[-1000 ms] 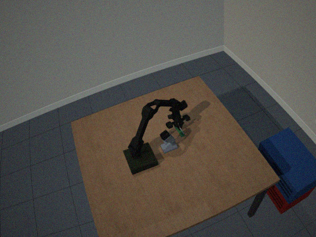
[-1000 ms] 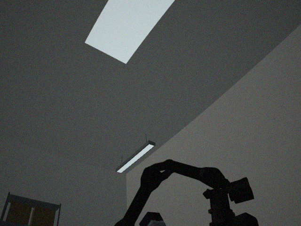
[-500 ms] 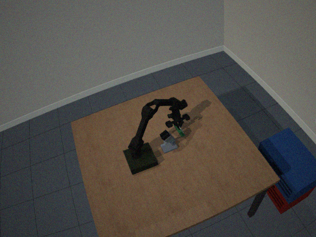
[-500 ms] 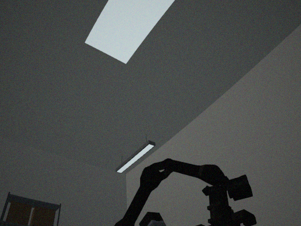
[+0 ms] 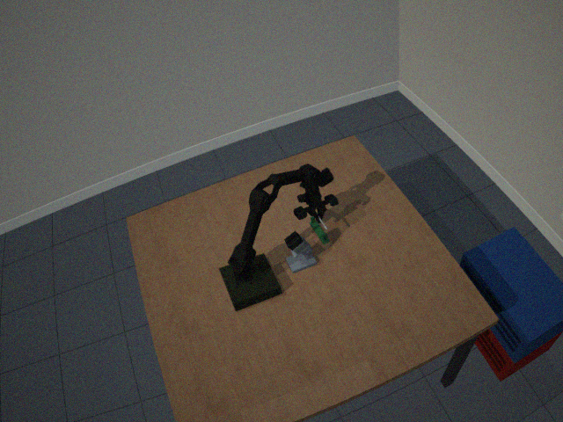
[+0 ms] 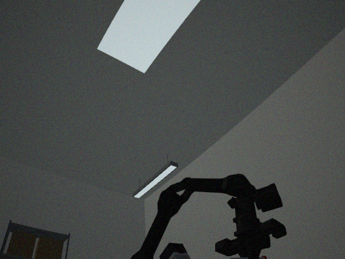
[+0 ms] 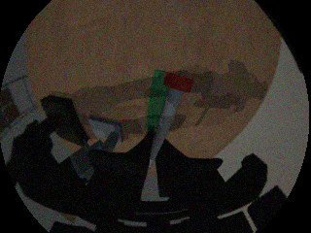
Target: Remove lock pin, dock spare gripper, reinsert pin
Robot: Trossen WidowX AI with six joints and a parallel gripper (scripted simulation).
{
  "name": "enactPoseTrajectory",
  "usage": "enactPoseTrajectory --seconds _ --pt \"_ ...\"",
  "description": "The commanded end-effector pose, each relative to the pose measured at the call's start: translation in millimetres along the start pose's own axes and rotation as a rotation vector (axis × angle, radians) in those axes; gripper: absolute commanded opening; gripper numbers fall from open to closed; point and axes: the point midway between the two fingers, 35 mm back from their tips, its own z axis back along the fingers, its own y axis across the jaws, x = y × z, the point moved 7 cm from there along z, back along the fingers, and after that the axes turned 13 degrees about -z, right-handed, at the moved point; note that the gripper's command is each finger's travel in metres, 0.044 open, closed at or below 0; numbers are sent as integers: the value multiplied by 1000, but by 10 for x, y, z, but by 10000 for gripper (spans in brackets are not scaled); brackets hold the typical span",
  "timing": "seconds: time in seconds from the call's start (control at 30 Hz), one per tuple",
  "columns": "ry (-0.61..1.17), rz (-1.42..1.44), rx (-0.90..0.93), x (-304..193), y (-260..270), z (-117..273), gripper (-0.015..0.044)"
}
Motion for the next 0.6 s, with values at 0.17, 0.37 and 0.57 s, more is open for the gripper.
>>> enactPoseTrajectory --seconds 0.17,0.37,0.57 --pt "0 0 0 0 0 0 0" --pt "3 -16 5 -3 1 -3 7" --pt "2 -19 7 -16 153 57 0"
